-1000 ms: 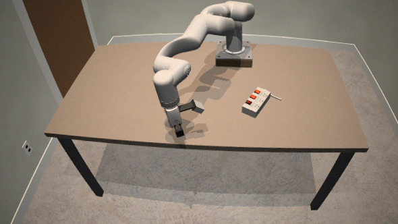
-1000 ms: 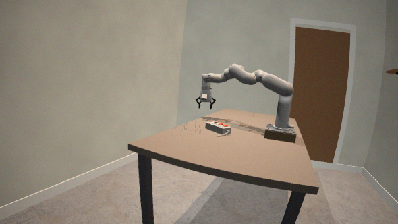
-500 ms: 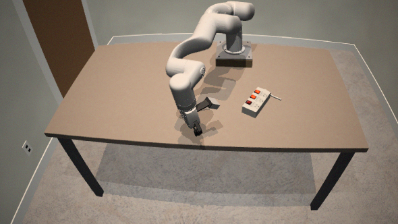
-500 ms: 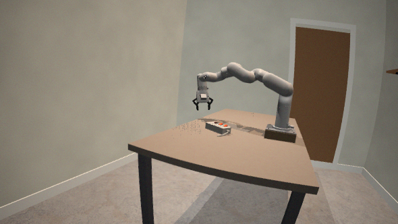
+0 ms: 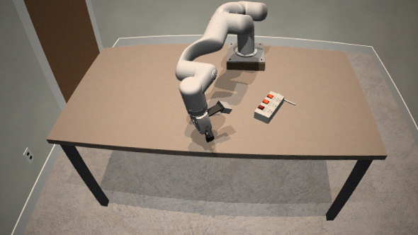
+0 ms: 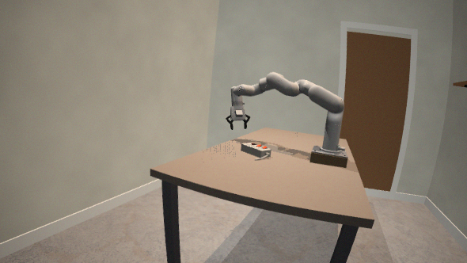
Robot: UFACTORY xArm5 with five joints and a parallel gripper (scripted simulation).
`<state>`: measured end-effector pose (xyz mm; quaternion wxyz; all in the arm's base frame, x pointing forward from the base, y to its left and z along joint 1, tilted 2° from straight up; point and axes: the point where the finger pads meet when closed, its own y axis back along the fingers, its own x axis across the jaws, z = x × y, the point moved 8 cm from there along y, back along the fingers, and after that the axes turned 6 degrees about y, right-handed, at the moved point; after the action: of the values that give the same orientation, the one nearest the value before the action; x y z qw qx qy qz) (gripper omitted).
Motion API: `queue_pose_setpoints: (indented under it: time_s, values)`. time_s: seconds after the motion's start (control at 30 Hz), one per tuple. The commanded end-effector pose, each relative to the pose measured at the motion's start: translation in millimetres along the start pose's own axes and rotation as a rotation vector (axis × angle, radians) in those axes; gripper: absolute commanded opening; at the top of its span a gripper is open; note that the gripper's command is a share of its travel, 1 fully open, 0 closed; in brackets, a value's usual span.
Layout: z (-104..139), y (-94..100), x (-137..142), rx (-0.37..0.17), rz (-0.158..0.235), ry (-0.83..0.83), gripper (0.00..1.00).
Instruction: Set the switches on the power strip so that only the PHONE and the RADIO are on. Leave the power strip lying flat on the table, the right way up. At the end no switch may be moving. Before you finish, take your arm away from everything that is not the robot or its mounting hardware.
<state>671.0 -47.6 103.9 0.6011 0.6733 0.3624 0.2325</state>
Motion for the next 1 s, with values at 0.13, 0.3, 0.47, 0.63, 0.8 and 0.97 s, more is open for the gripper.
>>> queue_pose_setpoints:
  time_s: [0.13, 0.3, 0.47, 0.63, 0.8, 0.97]
  values:
    - [-53.4, -2.7, 32.2, 0.067, -0.071, 0.182, 1.00]
    - [-53.4, -2.7, 32.2, 0.067, -0.071, 0.182, 1.00]
    - [-53.4, -2.7, 32.2, 0.067, -0.071, 0.182, 1.00]
    - [-105.3, -7.3, 54.9, 0.138, -0.140, 0.351, 1.00]
    - [-105.3, -7.3, 54.9, 0.138, -0.140, 0.351, 1.00]
    - [-105.3, -7.3, 54.9, 0.138, -0.140, 0.351, 1.00]
